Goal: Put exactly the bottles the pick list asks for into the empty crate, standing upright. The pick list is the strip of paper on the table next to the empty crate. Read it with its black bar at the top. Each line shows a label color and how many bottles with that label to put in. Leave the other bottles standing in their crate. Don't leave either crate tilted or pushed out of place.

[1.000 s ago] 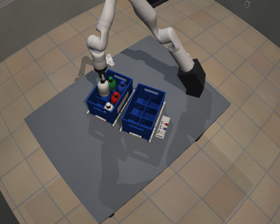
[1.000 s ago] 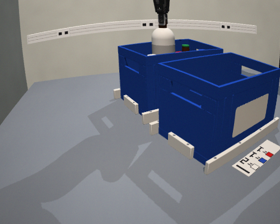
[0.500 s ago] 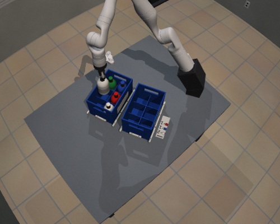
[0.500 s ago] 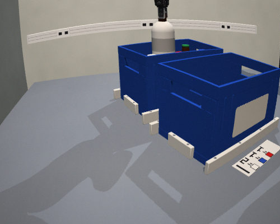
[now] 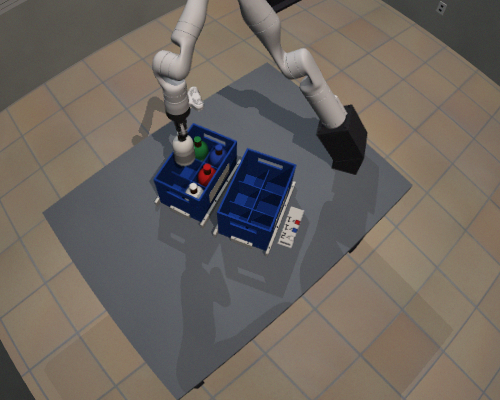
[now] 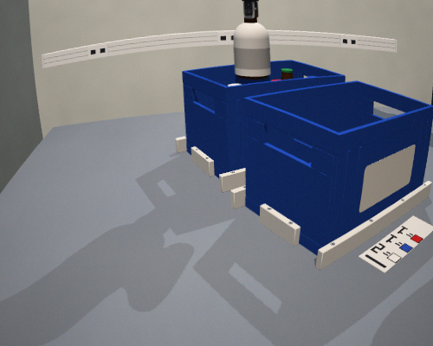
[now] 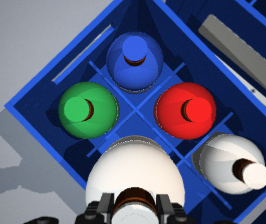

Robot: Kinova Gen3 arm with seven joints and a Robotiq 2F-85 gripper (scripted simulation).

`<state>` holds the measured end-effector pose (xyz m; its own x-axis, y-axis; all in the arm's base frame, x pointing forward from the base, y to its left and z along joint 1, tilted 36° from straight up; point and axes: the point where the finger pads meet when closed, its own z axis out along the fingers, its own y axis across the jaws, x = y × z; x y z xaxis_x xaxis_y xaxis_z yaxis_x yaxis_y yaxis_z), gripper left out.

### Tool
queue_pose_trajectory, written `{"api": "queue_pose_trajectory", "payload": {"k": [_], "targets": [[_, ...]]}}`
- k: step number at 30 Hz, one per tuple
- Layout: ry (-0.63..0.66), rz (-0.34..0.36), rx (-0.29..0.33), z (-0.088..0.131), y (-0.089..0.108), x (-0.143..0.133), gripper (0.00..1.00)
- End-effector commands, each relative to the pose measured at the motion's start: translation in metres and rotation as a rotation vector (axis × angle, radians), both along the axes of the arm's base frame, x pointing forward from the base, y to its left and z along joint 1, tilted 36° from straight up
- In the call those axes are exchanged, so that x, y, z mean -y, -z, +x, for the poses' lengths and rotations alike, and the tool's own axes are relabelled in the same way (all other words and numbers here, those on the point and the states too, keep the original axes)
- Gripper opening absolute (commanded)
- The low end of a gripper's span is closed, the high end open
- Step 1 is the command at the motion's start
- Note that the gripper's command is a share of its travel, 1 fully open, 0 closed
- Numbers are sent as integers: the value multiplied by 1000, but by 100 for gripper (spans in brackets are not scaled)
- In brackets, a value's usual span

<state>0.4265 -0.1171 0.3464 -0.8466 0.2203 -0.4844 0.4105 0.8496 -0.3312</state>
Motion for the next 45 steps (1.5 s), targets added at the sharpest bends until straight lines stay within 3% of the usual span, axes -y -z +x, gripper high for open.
{"api": "queue_pose_trajectory", "payload": {"k": [1,21,45], "targets": [[-1,0,1,-1,-3,-2,10],[-1,0,1,-11,-26,-16,10],[-1,0,1,-28,-9,-33,10]]}}
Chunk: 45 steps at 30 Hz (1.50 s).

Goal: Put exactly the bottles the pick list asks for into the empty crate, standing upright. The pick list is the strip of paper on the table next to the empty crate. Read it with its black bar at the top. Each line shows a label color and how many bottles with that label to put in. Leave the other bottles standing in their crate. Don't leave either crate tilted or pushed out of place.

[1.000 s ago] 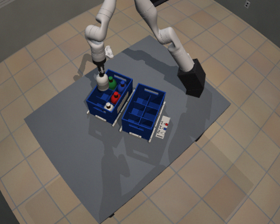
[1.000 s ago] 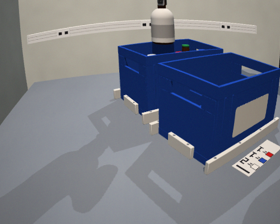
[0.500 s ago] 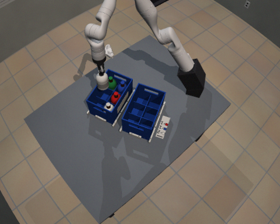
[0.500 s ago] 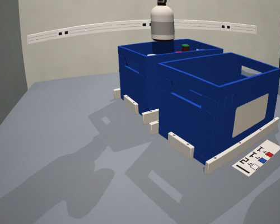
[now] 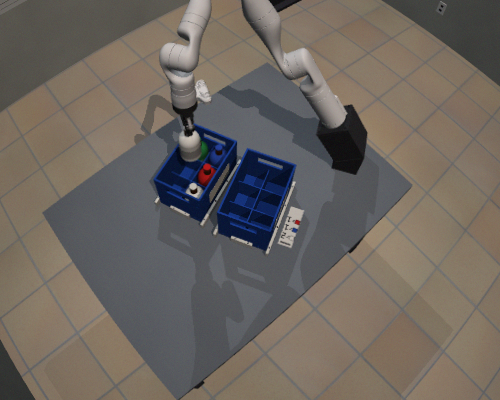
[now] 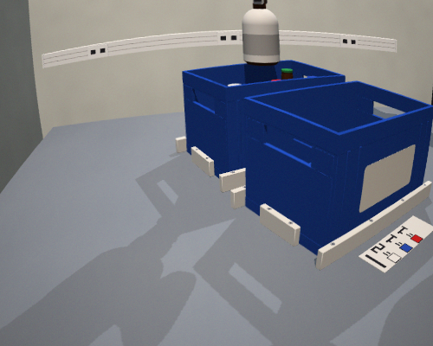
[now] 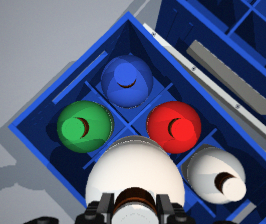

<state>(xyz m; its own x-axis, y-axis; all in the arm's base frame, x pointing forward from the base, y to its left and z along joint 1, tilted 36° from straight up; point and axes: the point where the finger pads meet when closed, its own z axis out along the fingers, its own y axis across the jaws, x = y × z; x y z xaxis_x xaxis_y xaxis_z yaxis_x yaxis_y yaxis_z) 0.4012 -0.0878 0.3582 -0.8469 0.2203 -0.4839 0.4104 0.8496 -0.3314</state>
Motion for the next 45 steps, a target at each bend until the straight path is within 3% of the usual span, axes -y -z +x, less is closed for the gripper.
{"api": "queue_pose_trajectory", "payload": {"k": [1,45], "targets": [[-1,0,1,-4,4,-5,10],[-1,0,1,-49,48,-48,10]]}}
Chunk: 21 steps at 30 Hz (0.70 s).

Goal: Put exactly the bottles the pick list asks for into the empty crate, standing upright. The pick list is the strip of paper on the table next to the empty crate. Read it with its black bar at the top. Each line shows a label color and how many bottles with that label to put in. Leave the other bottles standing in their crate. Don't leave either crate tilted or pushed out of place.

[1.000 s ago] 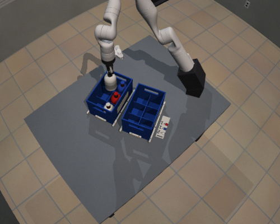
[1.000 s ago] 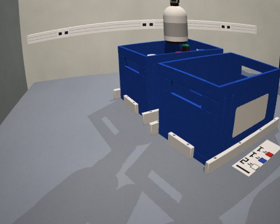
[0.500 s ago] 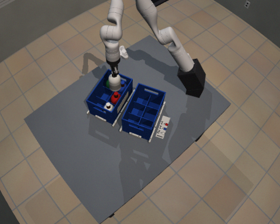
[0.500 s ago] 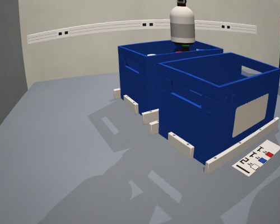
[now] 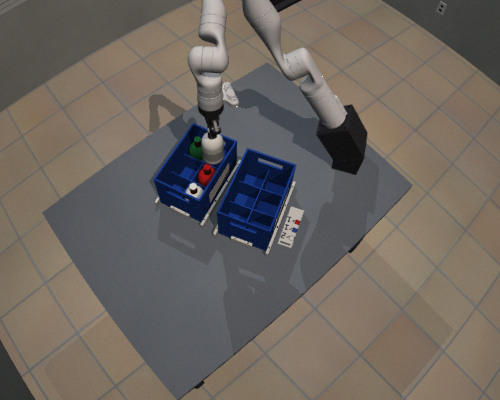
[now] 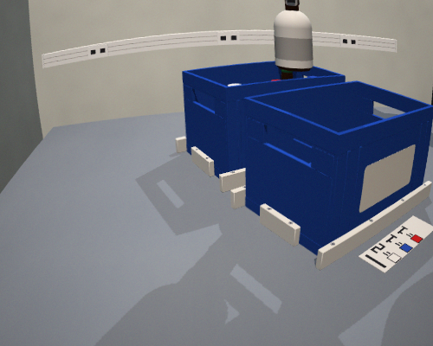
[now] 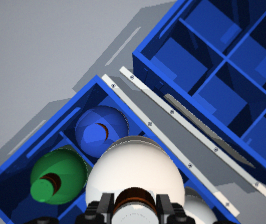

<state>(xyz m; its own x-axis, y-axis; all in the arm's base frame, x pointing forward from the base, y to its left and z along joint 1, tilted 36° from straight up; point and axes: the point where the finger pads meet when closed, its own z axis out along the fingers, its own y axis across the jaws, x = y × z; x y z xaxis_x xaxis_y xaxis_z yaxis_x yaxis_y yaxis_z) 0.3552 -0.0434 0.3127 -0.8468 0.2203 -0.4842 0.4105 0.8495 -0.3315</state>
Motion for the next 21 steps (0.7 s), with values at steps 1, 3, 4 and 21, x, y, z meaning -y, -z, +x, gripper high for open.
{"api": "queue_pose_trajectory", "payload": {"k": [1,3,4,21], "targets": [[-1,0,1,-4,4,-4,10],[-1,0,1,-6,6,-7,10],[-1,0,1,-7,7,-8,10],[-1,0,1,-25,25,-25,10]]}}
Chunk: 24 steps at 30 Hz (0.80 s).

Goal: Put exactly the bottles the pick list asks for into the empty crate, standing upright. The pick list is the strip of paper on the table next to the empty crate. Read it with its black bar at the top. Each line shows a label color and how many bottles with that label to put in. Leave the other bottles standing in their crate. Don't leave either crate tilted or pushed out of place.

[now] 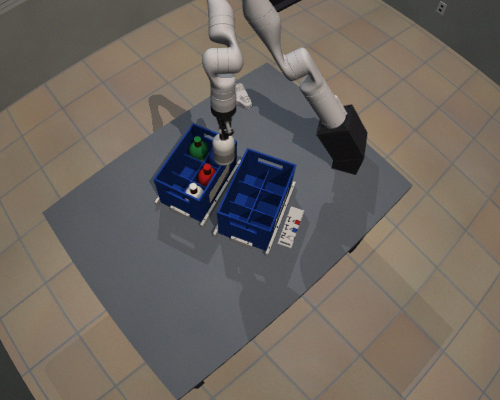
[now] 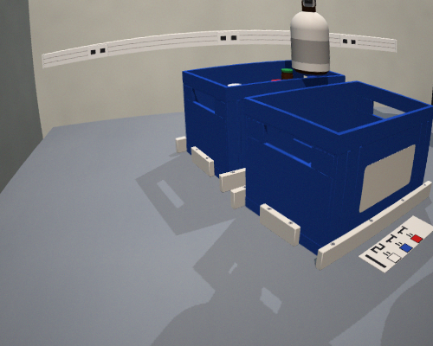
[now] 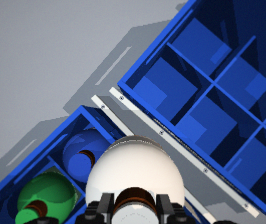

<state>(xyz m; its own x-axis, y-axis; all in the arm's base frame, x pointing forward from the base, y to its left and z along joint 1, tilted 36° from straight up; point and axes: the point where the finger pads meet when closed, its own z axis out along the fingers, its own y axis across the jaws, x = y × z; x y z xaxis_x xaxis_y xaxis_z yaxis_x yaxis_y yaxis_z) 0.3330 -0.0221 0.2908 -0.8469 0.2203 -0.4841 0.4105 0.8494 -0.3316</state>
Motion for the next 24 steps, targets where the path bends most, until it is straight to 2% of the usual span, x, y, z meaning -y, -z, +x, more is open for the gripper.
{"api": "queue_pose_trajectory", "payload": {"k": [1,24], "targets": [[-1,0,1,-4,4,-5,10],[-1,0,1,-27,27,-27,10]]}}
